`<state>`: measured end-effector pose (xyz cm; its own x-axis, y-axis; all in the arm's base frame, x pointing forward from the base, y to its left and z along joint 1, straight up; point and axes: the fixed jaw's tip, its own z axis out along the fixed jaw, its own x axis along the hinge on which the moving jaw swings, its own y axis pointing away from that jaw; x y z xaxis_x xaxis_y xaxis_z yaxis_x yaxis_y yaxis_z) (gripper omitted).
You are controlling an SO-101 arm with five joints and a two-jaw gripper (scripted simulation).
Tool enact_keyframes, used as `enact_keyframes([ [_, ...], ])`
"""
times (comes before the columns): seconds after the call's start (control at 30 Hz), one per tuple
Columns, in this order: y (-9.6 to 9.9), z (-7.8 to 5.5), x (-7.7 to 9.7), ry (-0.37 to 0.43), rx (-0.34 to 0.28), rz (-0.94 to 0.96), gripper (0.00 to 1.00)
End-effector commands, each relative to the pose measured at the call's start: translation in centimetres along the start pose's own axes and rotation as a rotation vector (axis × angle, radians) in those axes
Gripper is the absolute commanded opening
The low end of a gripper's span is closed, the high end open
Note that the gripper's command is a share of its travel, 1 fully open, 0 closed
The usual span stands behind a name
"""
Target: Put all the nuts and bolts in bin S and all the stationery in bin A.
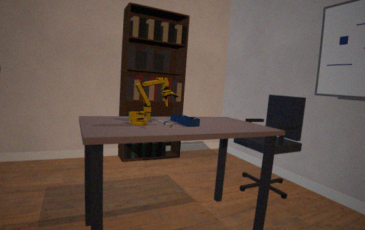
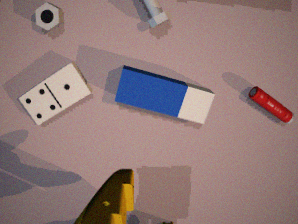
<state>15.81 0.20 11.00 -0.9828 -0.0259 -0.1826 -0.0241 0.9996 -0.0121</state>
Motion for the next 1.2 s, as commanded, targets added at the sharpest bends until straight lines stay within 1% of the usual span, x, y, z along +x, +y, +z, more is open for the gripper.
enact_keyframes([
  [0.0,-0.4,-1.0,-0.9,-0.063,0.007,0.051,1.0],
  [0.7,-0.5,-1.0,-1.1,-0.062,0.008,0.05,1.0],
  [0.83,-0.8,-1.0,-2.1,-0.094,0.012,0.046,1.0],
  [1.0,-1.4,-1.0,-4.3,-0.162,0.025,0.038,1.0],
  [1.07,-1.4,-1.0,-4.3,-0.162,0.025,0.038,1.0],
  [1.17,-1.8,-1.0,-5.8,-0.208,0.035,0.032,1.0],
])
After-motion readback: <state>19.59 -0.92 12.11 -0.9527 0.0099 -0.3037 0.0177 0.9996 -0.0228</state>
